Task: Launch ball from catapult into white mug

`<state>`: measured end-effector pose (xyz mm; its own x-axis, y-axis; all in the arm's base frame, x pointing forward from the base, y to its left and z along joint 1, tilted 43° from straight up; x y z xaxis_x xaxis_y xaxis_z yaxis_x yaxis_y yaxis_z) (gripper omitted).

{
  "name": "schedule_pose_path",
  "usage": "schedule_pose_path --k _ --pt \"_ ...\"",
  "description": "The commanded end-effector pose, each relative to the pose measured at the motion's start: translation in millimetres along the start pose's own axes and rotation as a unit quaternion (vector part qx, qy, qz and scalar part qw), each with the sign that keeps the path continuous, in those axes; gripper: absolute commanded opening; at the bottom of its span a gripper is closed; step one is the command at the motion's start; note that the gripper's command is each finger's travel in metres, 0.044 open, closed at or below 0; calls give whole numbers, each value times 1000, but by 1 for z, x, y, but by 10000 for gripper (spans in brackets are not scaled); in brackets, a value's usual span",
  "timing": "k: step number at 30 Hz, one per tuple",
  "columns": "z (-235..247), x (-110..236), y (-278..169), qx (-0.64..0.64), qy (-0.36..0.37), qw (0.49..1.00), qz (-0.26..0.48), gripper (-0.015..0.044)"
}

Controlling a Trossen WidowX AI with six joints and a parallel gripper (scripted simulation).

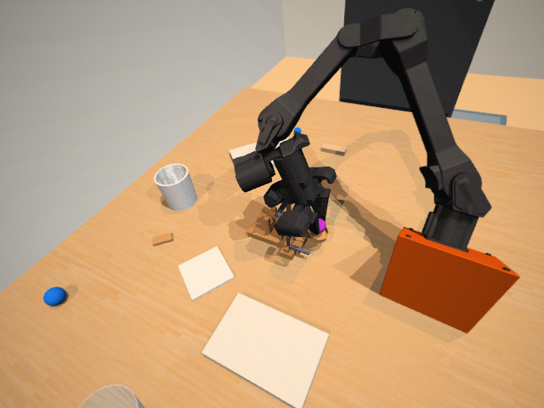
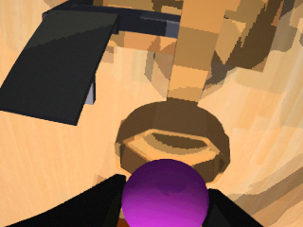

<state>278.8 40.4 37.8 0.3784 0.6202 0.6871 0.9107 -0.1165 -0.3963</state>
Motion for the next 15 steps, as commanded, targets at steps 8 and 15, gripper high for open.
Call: schedule_pose_path --k 8,15 --pt "6 45 -10 6 -1 1000 0 341" --pt "11 86 -26 14 -7 1000 0 440"
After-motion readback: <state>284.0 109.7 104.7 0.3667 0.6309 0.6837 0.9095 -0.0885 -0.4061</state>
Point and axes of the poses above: the point midway between the two fingers, 35 mm back from their tips, its own x axis back along the fingers, its own z axis across the jaws, y = z × x, the point moved 10 cm from there along x, back along the fingers, and after that the axes turned 11 degrees about x, right-handed, at the moved point
